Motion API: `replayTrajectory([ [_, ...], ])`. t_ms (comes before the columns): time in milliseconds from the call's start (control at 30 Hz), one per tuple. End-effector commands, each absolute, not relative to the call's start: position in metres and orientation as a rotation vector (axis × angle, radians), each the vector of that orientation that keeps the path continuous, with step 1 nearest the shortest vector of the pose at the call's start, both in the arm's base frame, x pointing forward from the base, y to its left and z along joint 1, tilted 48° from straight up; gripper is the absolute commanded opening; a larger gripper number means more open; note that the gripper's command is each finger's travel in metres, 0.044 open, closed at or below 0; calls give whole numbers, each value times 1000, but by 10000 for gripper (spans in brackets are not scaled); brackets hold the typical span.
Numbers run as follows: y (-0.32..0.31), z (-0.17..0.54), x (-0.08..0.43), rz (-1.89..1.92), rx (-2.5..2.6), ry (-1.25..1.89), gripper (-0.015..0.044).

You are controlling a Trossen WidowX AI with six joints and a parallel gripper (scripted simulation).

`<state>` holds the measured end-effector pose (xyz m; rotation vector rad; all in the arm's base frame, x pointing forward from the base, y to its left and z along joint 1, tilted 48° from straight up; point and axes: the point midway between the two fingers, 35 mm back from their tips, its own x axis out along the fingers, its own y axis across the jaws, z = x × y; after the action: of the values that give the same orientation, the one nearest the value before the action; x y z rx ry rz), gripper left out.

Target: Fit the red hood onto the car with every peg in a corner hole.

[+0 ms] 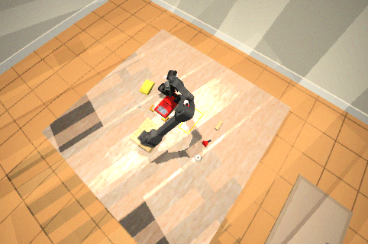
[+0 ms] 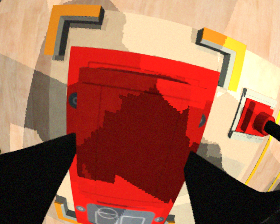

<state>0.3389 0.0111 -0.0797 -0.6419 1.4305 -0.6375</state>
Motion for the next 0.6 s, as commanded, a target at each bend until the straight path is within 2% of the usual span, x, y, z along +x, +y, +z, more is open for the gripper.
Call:
replayTrajectory([
  [0,11,-80,339,-638,-642,1430,440],
  [133,15,-76,339,-637,-642,1430,440],
  [367,62,-33,336,-633,-639,1429,440],
  [567,64,-32,336,-633,-639,1429,440],
])
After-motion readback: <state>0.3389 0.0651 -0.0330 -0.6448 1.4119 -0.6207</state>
